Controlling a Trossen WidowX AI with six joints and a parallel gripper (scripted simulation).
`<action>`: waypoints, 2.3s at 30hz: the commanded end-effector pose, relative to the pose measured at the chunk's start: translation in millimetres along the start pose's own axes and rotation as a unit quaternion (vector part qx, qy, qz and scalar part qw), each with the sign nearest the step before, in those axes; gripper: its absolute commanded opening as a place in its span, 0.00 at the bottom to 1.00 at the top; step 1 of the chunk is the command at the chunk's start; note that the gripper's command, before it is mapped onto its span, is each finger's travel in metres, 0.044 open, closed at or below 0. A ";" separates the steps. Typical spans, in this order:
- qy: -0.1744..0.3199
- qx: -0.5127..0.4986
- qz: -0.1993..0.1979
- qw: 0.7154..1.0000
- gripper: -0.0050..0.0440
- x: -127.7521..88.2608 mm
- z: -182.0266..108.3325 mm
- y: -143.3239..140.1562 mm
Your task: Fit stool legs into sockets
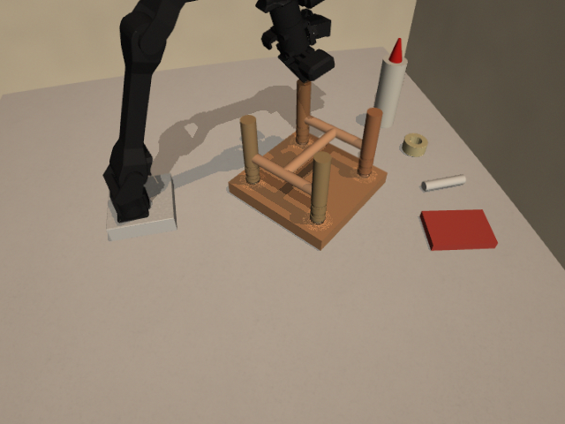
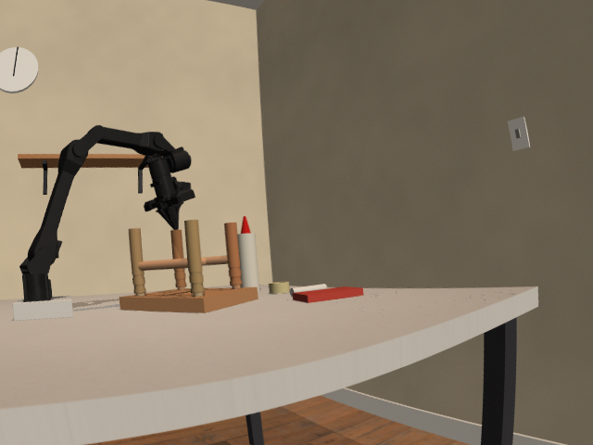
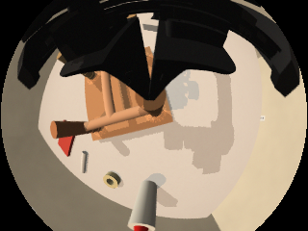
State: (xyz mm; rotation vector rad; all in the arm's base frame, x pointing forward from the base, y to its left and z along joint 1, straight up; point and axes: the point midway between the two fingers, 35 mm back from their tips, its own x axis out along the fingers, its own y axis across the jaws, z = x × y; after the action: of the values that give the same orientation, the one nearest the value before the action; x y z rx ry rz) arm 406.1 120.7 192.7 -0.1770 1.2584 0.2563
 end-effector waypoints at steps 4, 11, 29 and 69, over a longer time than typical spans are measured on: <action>0.024 0.001 -0.002 1.000 0.10 23.6 -8.7 -1.1; 0.024 0.001 -0.002 1.000 0.10 29.8 -11.0 -1.1; 0.024 0.001 -0.002 1.000 0.10 31.0 -11.4 -1.1; 0.024 0.001 -0.002 1.000 0.10 32.6 -11.9 -1.1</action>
State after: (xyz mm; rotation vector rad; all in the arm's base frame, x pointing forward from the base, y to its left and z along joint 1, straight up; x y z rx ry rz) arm 407.6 122.0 189.2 -0.1715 1.2216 0.2616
